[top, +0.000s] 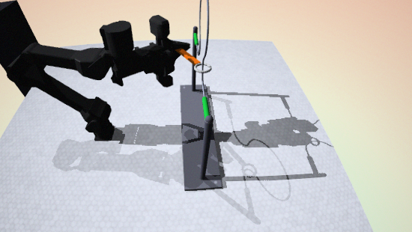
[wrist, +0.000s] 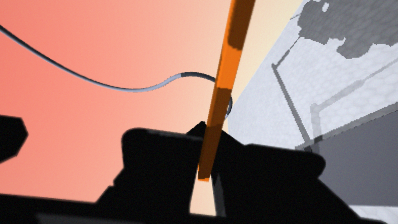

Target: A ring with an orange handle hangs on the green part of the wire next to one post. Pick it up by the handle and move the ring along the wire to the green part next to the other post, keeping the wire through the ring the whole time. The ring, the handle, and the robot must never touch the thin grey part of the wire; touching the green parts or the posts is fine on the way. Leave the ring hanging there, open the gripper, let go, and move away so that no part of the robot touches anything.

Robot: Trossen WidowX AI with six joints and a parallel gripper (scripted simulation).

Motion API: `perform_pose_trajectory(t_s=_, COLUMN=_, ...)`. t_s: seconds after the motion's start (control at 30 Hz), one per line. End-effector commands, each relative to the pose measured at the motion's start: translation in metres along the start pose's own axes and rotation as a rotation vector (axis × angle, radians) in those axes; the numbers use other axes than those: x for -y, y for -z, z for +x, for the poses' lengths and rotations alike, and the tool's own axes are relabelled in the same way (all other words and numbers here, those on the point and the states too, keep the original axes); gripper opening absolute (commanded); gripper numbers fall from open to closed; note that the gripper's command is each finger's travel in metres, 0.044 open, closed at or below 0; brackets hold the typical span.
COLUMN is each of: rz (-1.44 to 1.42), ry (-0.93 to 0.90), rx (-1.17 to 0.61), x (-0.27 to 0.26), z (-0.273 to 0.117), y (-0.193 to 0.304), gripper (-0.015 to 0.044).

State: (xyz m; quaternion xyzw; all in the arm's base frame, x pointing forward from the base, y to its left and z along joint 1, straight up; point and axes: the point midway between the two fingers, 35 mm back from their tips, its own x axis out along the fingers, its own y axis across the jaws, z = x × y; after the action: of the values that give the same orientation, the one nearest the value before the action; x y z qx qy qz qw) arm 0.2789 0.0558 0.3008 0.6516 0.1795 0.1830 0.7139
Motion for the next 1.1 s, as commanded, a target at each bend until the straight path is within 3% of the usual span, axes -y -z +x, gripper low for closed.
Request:
perform_pose_trajectory(t_s=0.0, rz=0.095, ry=-0.055, rx=-0.007, x=-0.017, z=-0.001, y=0.001, gripper=-0.0150)
perform_pose_trajectory(t_s=1.07, rz=0.643, ry=-0.359, rx=-0.004, x=-0.103, z=-0.020, y=-0.035, gripper=-0.0150)
